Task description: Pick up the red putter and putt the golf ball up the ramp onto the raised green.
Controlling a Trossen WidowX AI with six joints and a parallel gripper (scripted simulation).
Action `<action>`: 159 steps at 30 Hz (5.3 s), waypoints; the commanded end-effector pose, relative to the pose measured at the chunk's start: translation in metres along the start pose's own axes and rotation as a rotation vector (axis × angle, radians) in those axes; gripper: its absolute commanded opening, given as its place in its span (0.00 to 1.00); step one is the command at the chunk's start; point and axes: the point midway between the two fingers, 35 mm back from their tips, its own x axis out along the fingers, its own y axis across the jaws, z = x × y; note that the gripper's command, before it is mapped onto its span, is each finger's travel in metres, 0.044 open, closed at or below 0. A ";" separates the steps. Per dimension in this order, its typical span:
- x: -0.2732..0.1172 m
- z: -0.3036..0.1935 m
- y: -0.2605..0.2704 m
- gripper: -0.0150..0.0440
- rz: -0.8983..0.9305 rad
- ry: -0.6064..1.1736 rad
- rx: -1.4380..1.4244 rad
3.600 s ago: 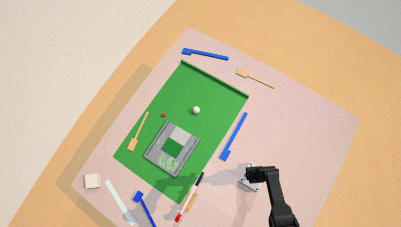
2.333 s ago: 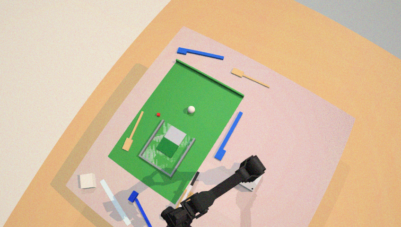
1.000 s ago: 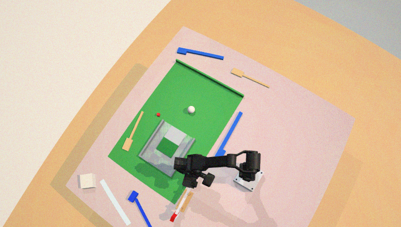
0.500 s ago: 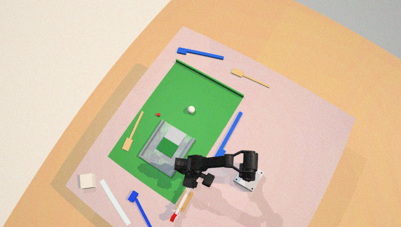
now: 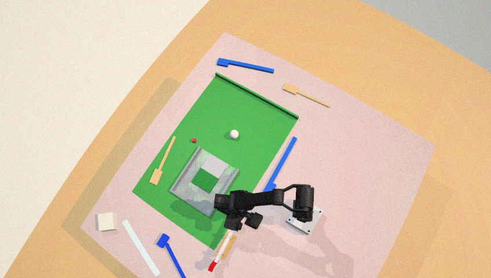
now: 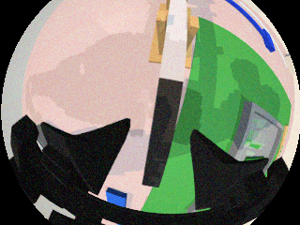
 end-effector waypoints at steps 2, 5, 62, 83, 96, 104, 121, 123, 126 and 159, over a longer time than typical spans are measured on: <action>-0.001 0.000 0.000 0.56 -0.001 0.000 0.000; -0.001 0.000 0.000 0.42 -0.001 0.000 0.000; -0.135 -0.098 -0.055 0.25 -0.130 0.099 0.601; -0.174 -0.210 -0.048 0.25 -0.196 0.147 1.078; -0.198 -0.278 -0.021 0.25 -0.227 0.186 1.377; -0.212 -0.317 0.004 0.25 -0.241 0.211 1.563; -0.189 -0.342 0.017 0.25 -0.246 0.221 1.643; -0.182 -0.344 0.018 0.25 -0.246 0.221 1.643; -0.179 -0.344 0.018 0.25 -0.246 0.221 1.643; -0.154 -0.354 0.018 0.25 -0.243 0.222 1.640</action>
